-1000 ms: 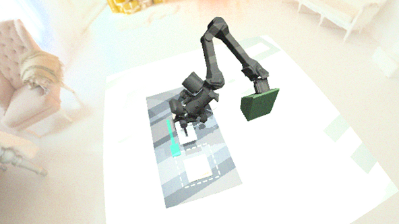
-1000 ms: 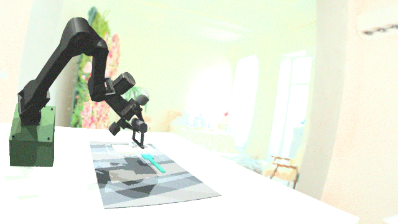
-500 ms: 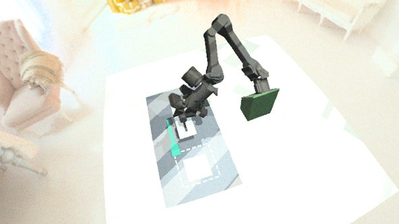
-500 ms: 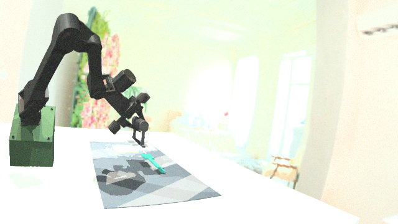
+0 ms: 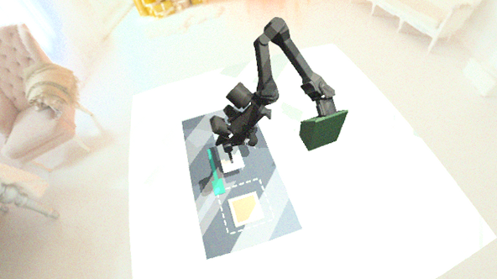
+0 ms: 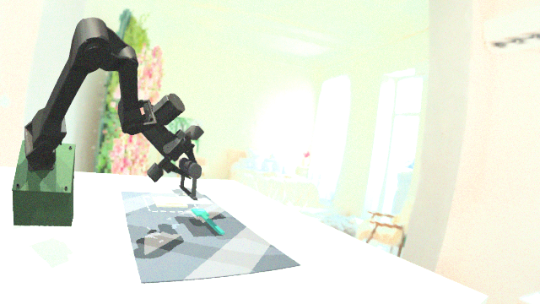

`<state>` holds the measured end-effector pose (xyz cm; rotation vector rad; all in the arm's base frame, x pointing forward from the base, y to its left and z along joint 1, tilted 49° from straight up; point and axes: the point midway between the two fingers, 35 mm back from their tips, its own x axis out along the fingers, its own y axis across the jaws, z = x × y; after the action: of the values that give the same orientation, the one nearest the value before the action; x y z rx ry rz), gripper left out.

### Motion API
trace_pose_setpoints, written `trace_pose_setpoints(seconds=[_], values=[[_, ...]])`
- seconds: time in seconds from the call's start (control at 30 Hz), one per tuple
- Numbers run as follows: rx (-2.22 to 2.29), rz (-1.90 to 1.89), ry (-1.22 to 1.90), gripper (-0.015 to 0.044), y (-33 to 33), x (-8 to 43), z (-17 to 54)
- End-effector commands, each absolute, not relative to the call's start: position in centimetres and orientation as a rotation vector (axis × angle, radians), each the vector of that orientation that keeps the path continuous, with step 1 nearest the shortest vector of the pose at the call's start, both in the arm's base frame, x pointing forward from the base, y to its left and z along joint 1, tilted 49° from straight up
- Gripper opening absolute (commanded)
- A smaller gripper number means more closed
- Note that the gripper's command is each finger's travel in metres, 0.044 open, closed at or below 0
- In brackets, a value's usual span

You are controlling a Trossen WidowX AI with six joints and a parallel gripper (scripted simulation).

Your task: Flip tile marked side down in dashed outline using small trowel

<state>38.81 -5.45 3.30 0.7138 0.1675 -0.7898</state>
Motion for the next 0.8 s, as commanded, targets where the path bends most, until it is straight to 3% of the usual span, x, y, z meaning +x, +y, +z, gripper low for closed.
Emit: trace_pose_setpoints(seconds=[0.0, 0.77], values=[[0.713, -0.78, 0.173, 0.0, -5.3, 38.9, 3.3], [0.59, -0.818, 0.287, 0.0, -7.5, 40.4, 3.2]])
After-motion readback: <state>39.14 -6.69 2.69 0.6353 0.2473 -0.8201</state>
